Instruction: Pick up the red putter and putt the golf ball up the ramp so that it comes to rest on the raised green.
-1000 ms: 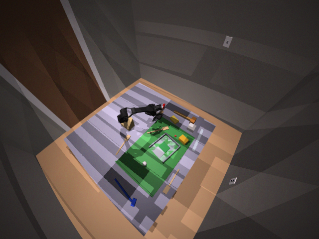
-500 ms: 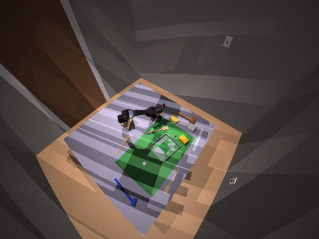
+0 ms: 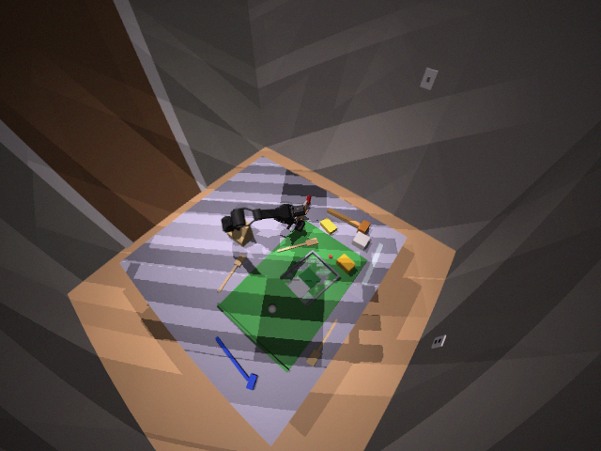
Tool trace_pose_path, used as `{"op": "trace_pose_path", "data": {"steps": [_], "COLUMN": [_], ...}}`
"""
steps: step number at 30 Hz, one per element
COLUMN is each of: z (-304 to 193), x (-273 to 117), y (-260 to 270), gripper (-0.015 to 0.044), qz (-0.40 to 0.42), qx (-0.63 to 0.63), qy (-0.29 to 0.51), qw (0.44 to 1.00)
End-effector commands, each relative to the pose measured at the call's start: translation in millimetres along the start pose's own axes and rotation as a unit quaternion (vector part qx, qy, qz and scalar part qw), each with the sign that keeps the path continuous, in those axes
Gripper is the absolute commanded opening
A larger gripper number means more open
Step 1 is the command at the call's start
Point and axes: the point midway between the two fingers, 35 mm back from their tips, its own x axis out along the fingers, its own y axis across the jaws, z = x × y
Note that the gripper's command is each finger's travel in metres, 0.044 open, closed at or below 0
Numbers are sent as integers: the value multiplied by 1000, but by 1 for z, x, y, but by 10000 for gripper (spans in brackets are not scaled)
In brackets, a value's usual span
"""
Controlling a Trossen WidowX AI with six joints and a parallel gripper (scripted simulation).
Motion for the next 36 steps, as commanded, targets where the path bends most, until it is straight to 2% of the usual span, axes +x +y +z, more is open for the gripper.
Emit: {"op": "trace_pose_path", "data": {"steps": [1, 10, 25, 32, 36], "z": [-4, -5, -4, -4, 2], "x": [10, 15, 12, 11, -5], "y": [3, 4, 2, 1, -1], "gripper": [440, 440, 46, 0, 0], "qz": [4, 4, 3, 3, 3], "qx": [-4, -4, 0, 0, -1], "qy": [6, 6, 2, 2, 1], "qw": [1000, 1000, 1000, 1000, 1000]}}
